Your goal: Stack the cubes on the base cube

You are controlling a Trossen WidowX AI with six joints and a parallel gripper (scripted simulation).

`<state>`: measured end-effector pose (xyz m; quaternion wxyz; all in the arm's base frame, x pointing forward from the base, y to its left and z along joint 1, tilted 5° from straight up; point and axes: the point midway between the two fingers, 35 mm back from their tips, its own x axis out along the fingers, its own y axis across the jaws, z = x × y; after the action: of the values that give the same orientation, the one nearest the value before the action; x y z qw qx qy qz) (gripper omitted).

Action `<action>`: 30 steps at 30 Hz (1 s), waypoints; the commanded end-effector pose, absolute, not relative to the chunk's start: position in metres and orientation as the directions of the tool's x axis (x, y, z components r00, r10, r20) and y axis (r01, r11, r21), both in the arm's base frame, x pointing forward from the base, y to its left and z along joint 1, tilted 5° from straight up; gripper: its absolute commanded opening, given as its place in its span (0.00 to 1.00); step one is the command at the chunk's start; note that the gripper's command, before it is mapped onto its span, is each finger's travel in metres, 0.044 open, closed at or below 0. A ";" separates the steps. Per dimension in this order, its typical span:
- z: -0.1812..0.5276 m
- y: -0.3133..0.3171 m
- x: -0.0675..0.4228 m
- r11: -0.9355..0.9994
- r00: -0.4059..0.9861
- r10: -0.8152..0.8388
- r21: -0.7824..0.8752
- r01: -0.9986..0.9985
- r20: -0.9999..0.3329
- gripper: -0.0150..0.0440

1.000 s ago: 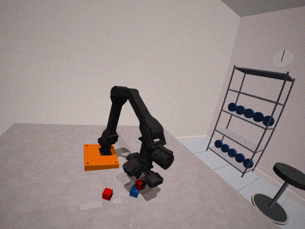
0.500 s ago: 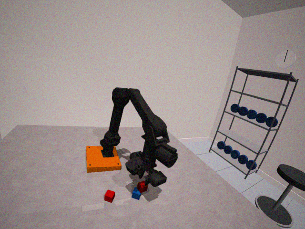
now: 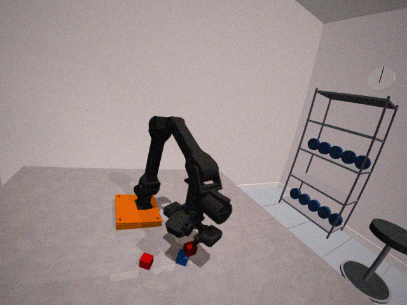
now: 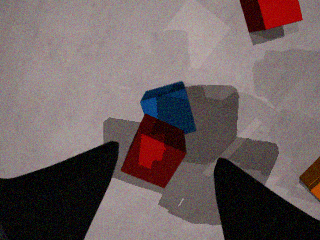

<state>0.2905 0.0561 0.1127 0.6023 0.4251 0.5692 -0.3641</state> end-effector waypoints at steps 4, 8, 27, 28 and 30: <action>0.120 0.037 0.291 0.650 0.094 0.052 0.105 0.753 -0.994 0.70; 0.123 0.026 0.290 0.776 0.095 0.052 0.100 0.623 -0.994 0.70; 0.136 -0.026 0.281 0.983 0.097 0.044 0.025 -0.181 -0.994 0.70; 0.137 -0.029 0.280 0.974 0.097 0.043 0.020 -0.225 -0.994 0.70; 0.138 -0.034 0.278 0.950 0.097 0.042 0.009 -0.311 -0.994 0.70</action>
<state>0.2813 -0.0207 0.1313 0.7367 -0.0143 0.6749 0.0404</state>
